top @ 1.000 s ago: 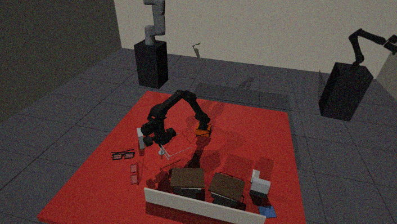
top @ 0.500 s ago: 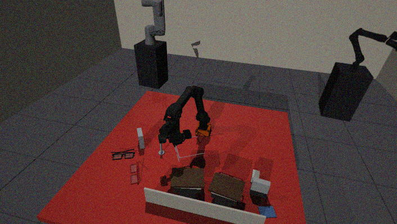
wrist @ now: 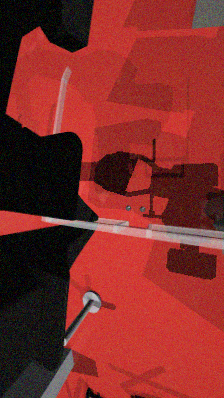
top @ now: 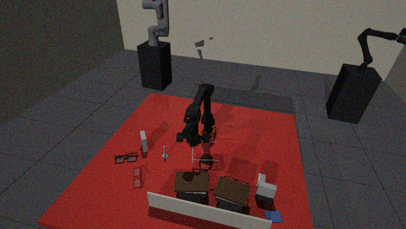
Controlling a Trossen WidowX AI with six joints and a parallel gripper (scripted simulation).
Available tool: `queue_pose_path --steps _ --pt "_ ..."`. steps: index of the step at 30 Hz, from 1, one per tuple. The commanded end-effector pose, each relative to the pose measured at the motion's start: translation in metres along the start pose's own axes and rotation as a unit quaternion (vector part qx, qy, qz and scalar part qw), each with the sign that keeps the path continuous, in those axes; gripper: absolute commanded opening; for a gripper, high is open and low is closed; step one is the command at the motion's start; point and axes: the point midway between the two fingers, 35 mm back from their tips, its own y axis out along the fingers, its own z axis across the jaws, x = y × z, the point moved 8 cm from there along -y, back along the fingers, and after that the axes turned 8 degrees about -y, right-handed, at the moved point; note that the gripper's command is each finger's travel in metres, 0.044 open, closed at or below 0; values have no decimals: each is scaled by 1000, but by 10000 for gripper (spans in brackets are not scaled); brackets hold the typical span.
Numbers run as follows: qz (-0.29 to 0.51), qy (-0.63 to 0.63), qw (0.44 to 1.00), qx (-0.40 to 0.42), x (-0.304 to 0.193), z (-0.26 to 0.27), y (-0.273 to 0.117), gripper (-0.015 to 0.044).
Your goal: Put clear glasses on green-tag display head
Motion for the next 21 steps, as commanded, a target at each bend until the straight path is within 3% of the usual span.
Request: queue_pose_path --steps 1,12,21 --pt "-2 40 999 2 -7 21 2 0" --pt "0 143 990 4 -32 69 13 0" --pt "0 149 989 4 -33 72 17 0"
